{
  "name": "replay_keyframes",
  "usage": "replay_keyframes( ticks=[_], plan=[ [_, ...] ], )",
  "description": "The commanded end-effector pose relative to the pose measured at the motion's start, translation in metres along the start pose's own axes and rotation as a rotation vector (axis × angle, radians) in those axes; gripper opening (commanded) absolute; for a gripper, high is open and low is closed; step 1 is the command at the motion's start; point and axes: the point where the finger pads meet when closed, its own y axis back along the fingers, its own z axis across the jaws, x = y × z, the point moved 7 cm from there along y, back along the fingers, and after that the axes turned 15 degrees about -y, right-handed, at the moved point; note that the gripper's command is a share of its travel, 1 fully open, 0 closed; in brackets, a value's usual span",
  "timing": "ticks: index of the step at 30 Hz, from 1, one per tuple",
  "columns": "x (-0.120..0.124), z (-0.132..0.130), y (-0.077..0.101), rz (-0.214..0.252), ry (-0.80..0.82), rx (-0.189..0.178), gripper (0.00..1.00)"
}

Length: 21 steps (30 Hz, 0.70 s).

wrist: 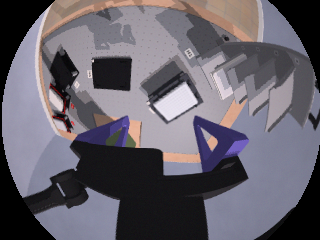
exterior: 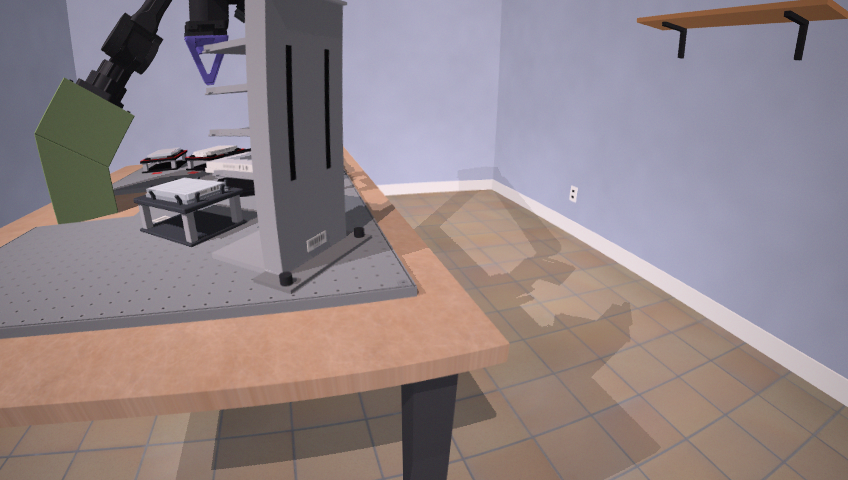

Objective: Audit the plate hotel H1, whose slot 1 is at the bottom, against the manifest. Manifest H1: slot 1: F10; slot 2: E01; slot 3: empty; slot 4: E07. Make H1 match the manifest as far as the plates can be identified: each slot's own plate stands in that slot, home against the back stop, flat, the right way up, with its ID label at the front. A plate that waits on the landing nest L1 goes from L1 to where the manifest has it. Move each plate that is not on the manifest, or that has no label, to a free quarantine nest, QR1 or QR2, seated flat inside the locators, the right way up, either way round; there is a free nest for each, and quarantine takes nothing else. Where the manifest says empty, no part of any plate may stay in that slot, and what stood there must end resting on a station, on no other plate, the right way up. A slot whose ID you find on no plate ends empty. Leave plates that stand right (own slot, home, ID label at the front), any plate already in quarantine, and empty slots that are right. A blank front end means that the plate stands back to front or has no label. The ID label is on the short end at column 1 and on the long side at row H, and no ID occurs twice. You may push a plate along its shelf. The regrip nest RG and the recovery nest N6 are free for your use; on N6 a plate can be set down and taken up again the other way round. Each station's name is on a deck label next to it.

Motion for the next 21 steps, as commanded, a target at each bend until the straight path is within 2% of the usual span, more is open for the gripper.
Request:
replay_keyframes(
  ticks=[1,21],
  plan=[
    [-0.01,-0.022,0.016,-0.039,-0.078,0.04,1.0],
    [0.029,-0.073,0.017,-0.043,-0.498,0.039,1.0]
  ],
)
